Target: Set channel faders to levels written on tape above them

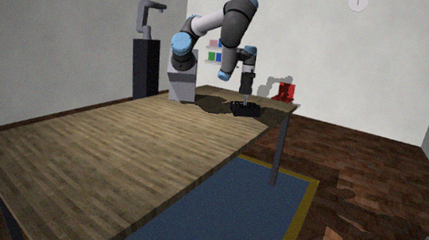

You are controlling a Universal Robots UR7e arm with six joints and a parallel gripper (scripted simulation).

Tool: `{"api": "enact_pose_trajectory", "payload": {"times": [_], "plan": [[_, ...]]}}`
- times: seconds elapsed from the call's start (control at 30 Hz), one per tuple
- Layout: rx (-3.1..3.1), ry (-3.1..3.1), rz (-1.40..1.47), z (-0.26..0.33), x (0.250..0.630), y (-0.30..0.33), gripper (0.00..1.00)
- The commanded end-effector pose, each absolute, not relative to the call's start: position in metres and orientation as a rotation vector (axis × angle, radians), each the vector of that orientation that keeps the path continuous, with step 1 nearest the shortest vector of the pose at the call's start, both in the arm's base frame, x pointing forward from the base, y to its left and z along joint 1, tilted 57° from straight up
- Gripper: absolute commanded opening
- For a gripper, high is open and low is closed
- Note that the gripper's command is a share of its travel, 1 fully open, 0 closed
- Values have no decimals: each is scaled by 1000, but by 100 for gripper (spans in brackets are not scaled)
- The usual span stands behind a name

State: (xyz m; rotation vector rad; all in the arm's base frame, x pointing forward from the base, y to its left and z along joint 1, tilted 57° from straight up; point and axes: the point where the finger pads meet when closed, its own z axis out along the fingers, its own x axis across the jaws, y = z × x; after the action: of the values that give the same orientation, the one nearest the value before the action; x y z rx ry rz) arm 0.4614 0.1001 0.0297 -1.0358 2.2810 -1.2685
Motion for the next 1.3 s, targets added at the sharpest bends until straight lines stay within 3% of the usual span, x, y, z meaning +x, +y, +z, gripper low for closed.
{"api": "enact_pose_trajectory", "payload": {"times": [0.0, 1.27], "plan": [[-1034, 2280, -1267, 28, 465, 98, 0], [-1034, 2280, -1267, 25, 467, 96, 0]]}}
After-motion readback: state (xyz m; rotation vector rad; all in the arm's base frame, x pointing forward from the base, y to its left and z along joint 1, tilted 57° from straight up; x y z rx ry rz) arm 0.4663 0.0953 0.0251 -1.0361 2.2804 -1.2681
